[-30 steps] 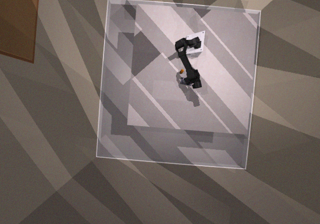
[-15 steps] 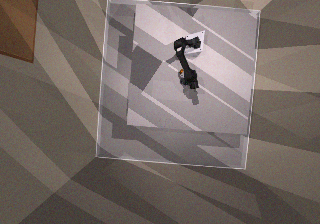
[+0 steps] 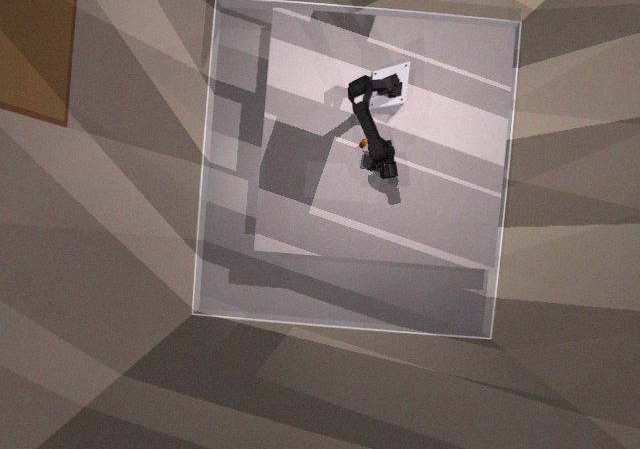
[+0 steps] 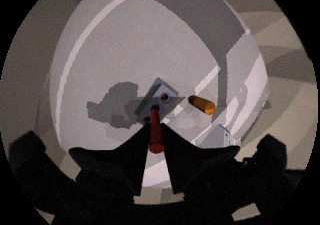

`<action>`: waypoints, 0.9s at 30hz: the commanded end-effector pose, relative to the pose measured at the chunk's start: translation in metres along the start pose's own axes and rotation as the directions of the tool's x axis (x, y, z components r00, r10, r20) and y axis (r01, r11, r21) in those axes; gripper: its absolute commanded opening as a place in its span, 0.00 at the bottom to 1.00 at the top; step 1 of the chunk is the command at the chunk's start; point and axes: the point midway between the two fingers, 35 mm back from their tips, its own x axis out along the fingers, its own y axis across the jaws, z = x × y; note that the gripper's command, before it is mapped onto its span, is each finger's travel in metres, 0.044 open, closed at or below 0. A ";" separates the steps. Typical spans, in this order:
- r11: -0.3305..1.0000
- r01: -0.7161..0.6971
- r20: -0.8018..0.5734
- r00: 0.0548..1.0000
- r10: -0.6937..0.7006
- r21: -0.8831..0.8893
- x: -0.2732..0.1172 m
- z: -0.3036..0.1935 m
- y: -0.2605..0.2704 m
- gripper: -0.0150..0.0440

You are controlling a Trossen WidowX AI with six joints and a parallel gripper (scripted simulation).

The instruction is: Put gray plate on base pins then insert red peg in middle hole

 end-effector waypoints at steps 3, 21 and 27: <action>1.000 0.000 0.000 1.000 0.000 0.000 0.001 0.000 0.000 0.25; 1.000 0.001 0.002 1.000 -0.001 -0.003 0.017 0.002 -0.001 0.25; 1.000 -0.002 0.001 1.000 0.002 0.000 0.016 0.002 -0.001 0.25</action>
